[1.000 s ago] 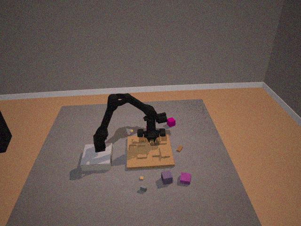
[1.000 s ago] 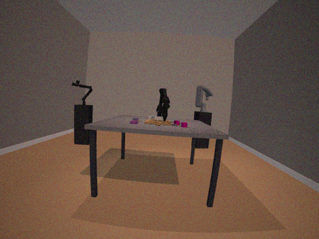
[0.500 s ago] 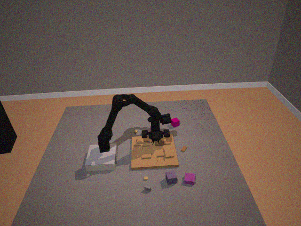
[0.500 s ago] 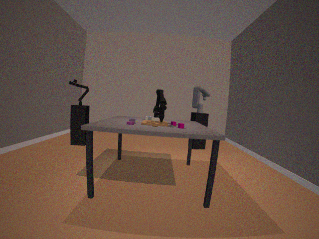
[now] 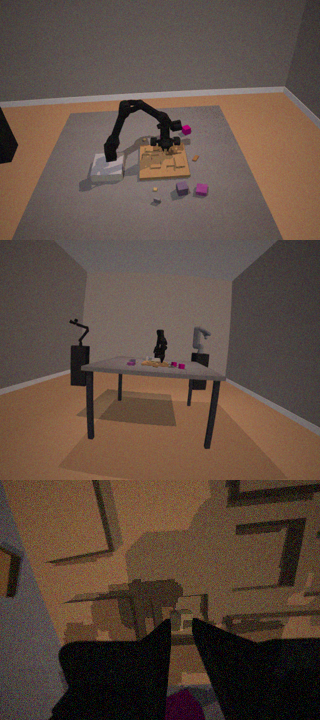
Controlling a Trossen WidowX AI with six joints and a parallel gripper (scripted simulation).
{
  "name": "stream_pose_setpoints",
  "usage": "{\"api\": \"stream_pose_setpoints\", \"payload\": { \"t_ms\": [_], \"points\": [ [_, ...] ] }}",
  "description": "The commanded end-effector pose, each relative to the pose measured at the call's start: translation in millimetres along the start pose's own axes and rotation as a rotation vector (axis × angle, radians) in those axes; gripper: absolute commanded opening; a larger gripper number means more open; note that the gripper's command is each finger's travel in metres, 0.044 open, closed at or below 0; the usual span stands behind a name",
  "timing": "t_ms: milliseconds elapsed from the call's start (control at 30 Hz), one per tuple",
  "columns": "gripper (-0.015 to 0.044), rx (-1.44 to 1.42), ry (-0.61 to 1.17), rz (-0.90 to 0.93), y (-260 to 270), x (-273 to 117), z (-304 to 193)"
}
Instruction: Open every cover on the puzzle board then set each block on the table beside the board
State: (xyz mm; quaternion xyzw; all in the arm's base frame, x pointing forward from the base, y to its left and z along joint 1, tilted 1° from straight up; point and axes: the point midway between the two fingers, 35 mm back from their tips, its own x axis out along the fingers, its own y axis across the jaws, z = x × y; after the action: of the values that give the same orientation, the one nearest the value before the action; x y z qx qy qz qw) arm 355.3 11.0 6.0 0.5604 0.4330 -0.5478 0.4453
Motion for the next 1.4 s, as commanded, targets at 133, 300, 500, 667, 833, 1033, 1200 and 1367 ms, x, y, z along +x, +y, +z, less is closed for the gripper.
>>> {"api": "stream_pose_setpoints", "payload": {
  "t_ms": [133,300,500,667,833,1033,1200,1367],
  "points": [
    [0.0080,0.001,0.000,0.003,1.8,-10.5,-0.5],
    [0.0080,0.001,-0.001,0.002,1.7,-16.8,-0.5],
    [0.0080,0.001,-0.001,0.000,1.5,-24.5,-0.5],
    [0.0080,0.001,-0.002,-0.001,1.1,-30.9,-0.5],
    [0.0080,0.001,-0.003,-0.002,0.6,-37.4,-0.4],
    [0.0080,0.001,-0.003,-0.002,1.4,-48.7,-0.6],
    [0.0080,0.001,-0.003,-0.002,1.7,-61.5,-0.7],
    [0.0080,0.001,-0.003,-0.002,1.5,-74.4,-0.7]
  ]
}}
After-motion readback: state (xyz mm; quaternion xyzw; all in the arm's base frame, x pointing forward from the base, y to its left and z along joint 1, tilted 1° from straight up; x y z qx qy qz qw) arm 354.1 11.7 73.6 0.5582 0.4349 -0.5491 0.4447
